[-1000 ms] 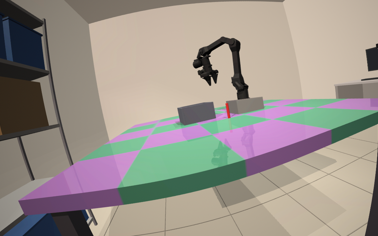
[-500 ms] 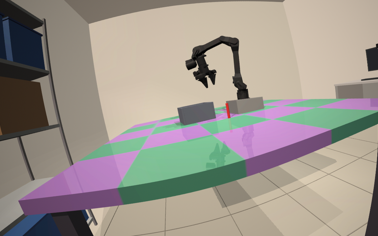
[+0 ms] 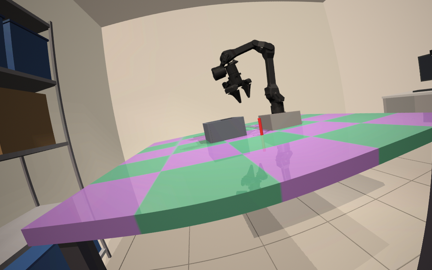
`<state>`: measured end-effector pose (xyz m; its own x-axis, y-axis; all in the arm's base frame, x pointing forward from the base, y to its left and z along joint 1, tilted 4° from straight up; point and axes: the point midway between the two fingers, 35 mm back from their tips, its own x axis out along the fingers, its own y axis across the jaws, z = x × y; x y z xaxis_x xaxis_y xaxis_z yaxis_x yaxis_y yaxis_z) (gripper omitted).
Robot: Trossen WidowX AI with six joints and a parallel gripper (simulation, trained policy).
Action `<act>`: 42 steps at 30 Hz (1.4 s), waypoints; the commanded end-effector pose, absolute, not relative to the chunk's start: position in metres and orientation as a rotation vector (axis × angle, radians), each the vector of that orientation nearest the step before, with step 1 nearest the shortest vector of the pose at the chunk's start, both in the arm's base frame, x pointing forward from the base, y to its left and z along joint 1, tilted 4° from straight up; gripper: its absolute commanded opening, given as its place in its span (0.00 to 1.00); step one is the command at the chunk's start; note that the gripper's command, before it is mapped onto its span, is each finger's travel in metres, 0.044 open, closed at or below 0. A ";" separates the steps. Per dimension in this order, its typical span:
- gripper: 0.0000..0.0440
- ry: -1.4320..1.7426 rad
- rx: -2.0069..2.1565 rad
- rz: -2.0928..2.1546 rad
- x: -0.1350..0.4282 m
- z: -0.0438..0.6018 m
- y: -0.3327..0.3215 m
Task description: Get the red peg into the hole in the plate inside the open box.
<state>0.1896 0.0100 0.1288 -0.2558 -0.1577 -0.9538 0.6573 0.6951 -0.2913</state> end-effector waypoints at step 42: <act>1.00 1.553 0.351 -0.717 0.150 -0.008 0.137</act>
<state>0.1498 0.1378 -0.0003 -0.1375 -0.1929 -0.9715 0.6156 0.7518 -0.2364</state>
